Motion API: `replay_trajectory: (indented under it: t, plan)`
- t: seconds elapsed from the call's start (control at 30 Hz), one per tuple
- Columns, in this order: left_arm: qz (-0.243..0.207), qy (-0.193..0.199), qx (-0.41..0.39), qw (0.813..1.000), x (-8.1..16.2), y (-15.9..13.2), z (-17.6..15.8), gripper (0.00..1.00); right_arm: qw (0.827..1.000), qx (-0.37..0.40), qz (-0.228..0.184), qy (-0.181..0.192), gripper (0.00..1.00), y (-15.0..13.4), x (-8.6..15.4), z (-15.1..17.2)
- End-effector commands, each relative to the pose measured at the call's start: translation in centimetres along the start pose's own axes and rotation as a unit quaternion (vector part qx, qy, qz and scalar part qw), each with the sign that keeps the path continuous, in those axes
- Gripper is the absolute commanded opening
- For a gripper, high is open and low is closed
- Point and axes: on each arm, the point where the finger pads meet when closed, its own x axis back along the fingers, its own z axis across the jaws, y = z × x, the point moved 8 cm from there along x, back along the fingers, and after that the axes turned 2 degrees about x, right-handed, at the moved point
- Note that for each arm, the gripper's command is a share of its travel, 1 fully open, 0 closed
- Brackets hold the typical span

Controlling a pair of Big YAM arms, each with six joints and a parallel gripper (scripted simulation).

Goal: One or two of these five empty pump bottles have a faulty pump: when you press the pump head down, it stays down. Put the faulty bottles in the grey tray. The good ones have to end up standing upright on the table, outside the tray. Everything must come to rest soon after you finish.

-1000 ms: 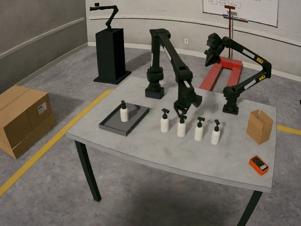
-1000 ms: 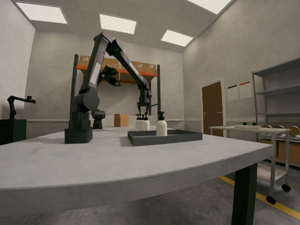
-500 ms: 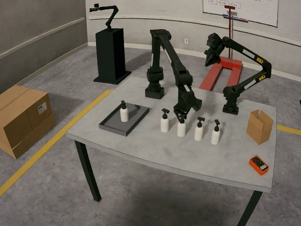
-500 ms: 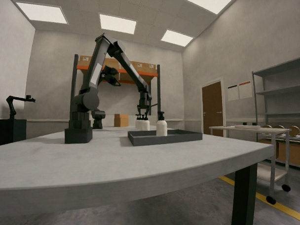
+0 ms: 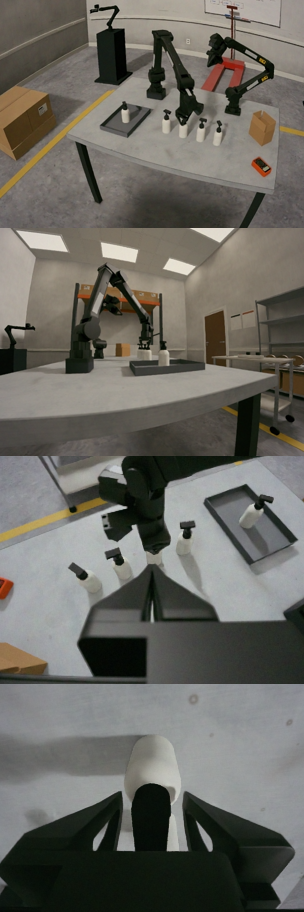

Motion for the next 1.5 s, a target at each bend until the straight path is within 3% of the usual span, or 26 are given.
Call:
replay_trajectory:
  t: [0.0,0.57,0.87,0.9,0.93,1.27,1.43,1.47]
  plan:
    - [-0.015,-0.005,0.013,1.0,1.0,1.6,0.0,0.0,1.0,-0.004,-0.013,-0.01,0.51,0.8,0.1,-0.2]
    - [-0.015,-0.005,0.013,1.0,1.0,1.6,0.0,0.0,1.0,-0.005,-0.024,-0.019,0.31,0.4,1.3,-0.2]
    - [-0.015,-0.005,0.013,1.0,1.0,1.6,0.0,0.0,1.0,-0.001,-0.019,-0.015,0.21,0.0,0.9,0.1]
    - [-0.015,-0.005,0.013,1.0,1.0,1.6,0.0,0.0,1.0,-0.001,-0.023,-0.019,0.1,0.2,1.2,-0.2]
    - [-0.015,-0.005,0.013,1.0,1.0,1.6,0.0,0.0,1.0,-0.001,-0.02,-0.017,0.21,0.3,0.9,-0.2]
    - [-0.015,-0.005,0.013,1.0,1.0,1.6,0.0,0.0,0.999,-0.001,-0.025,-0.021,0.22,0.3,8.0,-0.2]
    - [-0.015,-0.005,0.013,1.0,1.0,1.6,0.0,0.0,0.999,-0.001,-0.025,-0.021,0.22,0.2,8.7,-0.2]
    - [-0.015,-0.005,0.013,1.0,1.0,1.6,0.0,0.0,1.0,-0.001,-0.017,-0.014,0.22,0.4,7.7,-0.3]
